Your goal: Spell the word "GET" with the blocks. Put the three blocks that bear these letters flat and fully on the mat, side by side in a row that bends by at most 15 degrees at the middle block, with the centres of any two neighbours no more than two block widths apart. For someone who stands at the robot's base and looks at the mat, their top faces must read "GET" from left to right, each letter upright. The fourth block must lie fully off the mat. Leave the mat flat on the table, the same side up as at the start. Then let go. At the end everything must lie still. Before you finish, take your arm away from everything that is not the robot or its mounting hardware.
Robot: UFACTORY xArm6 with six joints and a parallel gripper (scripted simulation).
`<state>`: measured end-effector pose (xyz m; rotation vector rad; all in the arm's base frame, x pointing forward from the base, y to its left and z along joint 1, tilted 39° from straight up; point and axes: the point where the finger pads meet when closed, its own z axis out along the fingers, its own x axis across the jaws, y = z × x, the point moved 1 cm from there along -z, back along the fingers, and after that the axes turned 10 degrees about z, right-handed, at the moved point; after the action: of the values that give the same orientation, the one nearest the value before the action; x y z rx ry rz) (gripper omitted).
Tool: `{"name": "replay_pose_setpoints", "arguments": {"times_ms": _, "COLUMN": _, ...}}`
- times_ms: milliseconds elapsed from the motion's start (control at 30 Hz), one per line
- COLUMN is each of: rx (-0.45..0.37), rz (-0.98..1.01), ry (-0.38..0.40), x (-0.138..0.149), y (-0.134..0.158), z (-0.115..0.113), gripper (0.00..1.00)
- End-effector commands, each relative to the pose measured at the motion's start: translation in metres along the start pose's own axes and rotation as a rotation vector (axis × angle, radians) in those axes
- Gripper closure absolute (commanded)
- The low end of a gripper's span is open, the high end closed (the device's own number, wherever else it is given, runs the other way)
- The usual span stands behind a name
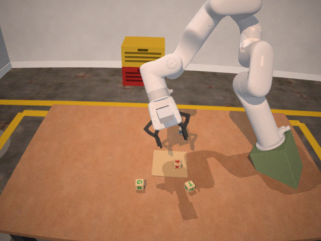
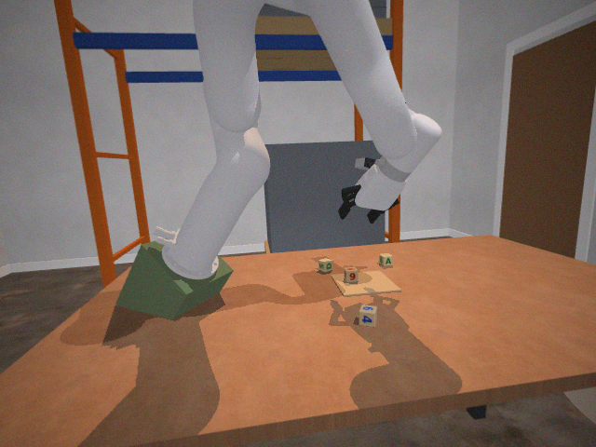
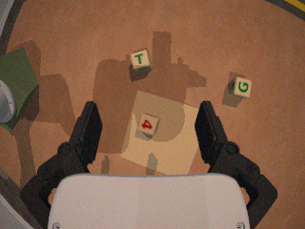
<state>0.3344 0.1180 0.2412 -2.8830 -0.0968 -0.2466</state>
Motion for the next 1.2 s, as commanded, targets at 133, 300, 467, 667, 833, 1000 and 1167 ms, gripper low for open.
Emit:
{"name": "replay_pose_setpoints", "arguments": {"times_ms": 133, "rx": 0.093, "rz": -0.024, "ry": 0.105, "x": -0.007, "y": -0.032, "z": 0.031, "gripper": 0.0}}
{"name": "replay_pose_setpoints", "arguments": {"times_ms": 300, "rx": 0.136, "rz": -0.021, "ry": 0.16, "x": -0.018, "y": -0.044, "z": 0.048, "gripper": 0.0}}
{"name": "replay_pose_setpoints", "arguments": {"times_ms": 467, "rx": 0.163, "rz": -0.013, "ry": 0.207, "x": -0.029, "y": -0.048, "z": 0.061, "gripper": 0.0}}
{"name": "replay_pose_setpoints", "arguments": {"times_ms": 667, "rx": 0.172, "rz": -0.008, "ry": 0.228, "x": -0.034, "y": -0.048, "z": 0.066, "gripper": 0.0}}
{"name": "replay_pose_setpoints", "arguments": {"times_ms": 833, "rx": 0.183, "rz": 0.007, "ry": 0.276, "x": -0.046, "y": -0.044, "z": 0.077, "gripper": 0.0}}
{"name": "replay_pose_setpoints", "arguments": {"times_ms": 1000, "rx": 0.185, "rz": 0.017, "ry": 0.309, "x": -0.054, "y": -0.039, "z": 0.084, "gripper": 0.0}}
{"name": "replay_pose_setpoints", "arguments": {"times_ms": 1167, "rx": 0.185, "rz": 0.019, "ry": 0.314, "x": -0.055, "y": -0.038, "z": 0.085, "gripper": 0.0}}
